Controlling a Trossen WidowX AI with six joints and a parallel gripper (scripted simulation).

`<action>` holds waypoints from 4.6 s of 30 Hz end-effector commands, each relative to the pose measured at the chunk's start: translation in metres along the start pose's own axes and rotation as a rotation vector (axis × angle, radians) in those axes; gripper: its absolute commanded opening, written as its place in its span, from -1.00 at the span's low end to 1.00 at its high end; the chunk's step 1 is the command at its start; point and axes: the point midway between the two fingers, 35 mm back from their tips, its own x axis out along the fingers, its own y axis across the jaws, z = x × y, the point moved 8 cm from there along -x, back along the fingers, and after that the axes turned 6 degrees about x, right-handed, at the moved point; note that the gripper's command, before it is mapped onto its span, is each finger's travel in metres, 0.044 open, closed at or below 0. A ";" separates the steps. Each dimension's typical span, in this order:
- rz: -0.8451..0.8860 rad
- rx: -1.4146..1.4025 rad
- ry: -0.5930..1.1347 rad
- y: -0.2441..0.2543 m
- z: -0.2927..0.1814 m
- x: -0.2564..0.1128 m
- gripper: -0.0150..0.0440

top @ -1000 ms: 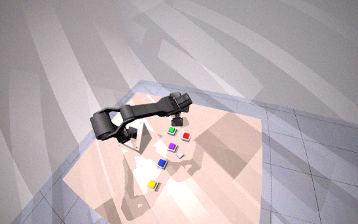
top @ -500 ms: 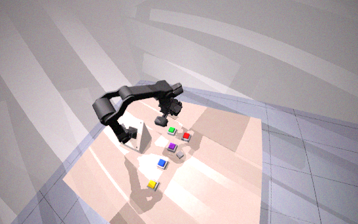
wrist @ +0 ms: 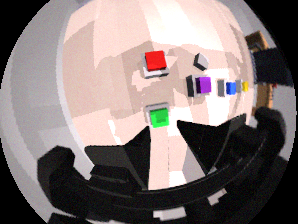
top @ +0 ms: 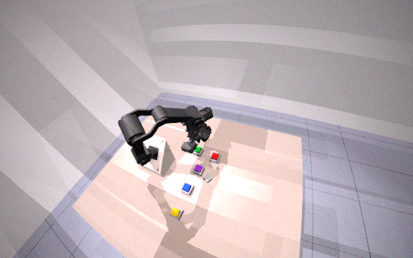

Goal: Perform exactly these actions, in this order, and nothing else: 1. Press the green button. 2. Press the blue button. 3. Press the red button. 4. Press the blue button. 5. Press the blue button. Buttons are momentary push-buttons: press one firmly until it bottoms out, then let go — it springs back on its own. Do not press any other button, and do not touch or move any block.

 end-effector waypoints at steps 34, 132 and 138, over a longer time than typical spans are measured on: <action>-0.001 -0.004 -0.005 0.000 0.000 0.034 -0.42; -0.014 -0.005 -0.005 -0.215 0.065 0.033 -0.42; -0.014 -0.005 -0.005 -0.215 0.065 0.033 -0.42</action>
